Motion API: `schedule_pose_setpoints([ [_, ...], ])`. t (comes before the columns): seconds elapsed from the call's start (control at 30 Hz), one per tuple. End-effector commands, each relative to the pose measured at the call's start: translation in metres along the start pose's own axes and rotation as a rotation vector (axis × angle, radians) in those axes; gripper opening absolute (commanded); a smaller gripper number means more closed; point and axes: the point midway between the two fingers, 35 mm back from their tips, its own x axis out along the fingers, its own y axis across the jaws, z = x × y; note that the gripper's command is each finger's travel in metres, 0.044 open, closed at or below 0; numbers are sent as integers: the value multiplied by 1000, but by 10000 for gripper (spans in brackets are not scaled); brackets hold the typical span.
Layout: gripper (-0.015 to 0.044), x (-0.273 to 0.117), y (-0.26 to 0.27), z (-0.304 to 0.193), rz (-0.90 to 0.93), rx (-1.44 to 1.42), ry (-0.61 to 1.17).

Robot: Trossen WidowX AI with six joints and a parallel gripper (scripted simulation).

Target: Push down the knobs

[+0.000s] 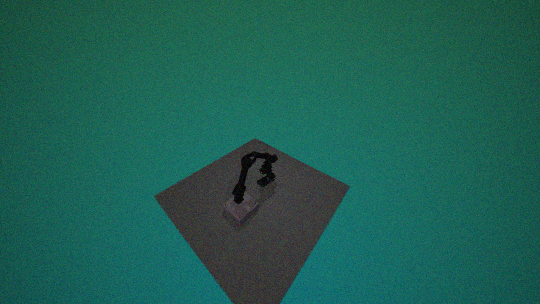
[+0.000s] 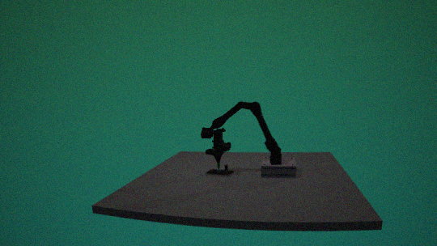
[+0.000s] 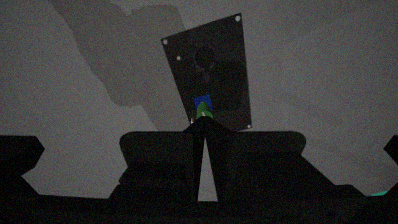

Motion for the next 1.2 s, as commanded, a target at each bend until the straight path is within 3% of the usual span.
schedule_pose_setpoints([
  [0.0, 0, 10, -1, 0, 0, -4, -9],
  [1.17, 0, 14, -1, 0, 0, -4, -9],
])
